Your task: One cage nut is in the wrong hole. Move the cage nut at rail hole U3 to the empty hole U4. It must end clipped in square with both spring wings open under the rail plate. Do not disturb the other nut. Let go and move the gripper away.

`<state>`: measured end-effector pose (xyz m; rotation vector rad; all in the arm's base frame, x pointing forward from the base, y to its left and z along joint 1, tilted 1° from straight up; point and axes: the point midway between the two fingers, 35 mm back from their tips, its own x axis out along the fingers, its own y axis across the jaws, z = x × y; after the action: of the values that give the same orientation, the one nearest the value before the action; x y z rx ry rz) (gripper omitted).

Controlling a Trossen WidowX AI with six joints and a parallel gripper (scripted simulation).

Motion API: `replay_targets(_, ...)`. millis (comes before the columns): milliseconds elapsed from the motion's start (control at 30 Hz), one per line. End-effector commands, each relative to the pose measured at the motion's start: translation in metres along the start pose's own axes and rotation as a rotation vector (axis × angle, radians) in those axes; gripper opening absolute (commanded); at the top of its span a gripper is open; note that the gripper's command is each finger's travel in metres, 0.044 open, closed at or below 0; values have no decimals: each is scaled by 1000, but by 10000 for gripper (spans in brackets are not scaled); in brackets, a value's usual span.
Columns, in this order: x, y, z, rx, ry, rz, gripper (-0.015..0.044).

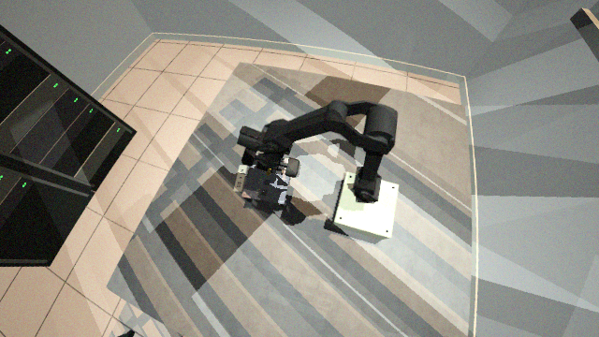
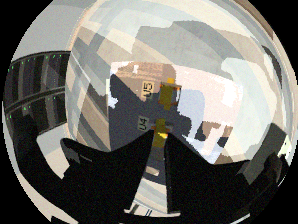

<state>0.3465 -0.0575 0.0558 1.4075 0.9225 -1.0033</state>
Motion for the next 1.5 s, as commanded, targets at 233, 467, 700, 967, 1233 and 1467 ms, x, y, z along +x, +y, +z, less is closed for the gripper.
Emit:
replay_targets(233,0,-1,-1,-6,6,20,36)
replay_targets(467,0,-1,-1,-6,6,26,36)
replay_targets(700,1,-2,-1,-7,6,37,36)
replay_targets(967,1,-2,-1,-7,6,47,36)
replay_targets(1233,1,-3,-1,-7,6,56,36)
replay_targets(1467,1,-4,-1,-7,6,67,36)
